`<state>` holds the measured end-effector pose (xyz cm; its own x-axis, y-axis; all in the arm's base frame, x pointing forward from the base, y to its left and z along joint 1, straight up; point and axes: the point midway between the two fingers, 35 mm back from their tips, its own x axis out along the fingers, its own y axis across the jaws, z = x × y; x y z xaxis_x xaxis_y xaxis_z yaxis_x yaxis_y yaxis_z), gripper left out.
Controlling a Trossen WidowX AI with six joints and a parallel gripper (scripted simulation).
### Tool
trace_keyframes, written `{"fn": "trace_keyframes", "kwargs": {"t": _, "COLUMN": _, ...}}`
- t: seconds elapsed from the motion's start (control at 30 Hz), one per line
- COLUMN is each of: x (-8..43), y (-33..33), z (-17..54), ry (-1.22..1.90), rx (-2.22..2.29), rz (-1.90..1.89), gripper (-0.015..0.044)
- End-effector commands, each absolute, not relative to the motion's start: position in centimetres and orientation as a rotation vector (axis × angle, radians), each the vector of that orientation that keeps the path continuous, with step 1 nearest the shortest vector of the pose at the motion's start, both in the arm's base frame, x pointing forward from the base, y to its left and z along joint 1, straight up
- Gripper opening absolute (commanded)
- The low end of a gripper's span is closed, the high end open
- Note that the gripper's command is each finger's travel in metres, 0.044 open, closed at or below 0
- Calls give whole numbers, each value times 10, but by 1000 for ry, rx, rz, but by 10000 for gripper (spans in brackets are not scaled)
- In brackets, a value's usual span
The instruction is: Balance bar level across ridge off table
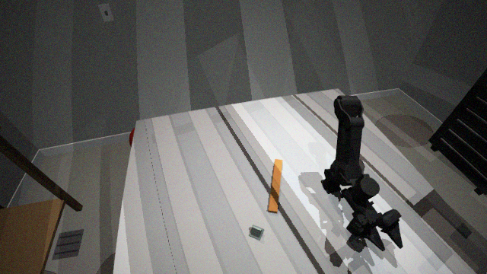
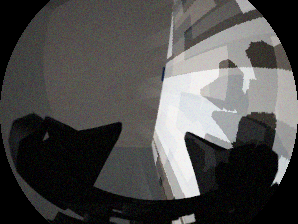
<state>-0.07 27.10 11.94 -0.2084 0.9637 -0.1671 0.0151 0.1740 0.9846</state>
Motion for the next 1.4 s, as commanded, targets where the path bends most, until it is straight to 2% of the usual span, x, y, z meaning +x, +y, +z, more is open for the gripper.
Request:
{"fn": "trace_keyframes", "kwargs": {"t": 0.0, "x": 0, "y": 271, "z": 119, "ry": 1457, "rx": 996, "rz": 1209, "gripper": 374}}
{"fn": "trace_keyframes", "kwargs": {"t": 0.07, "x": 7, "y": 273, "z": 118, "ry": 1424, "rx": 976, "rz": 1198, "gripper": 321}}
{"fn": "trace_keyframes", "kwargs": {"t": 0.1, "x": 12, "y": 274, "z": 117, "ry": 1400, "rx": 961, "rz": 1189, "gripper": 315}}
{"fn": "trace_keyframes", "kwargs": {"t": 0.7, "x": 106, "y": 275, "z": 101, "ry": 1065, "rx": 622, "rz": 999, "gripper": 315}}
{"fn": "trace_keyframes", "kwargs": {"t": 1.37, "x": 196, "y": 227, "z": 88, "ry": 915, "rx": 170, "rz": 780, "gripper": 315}}
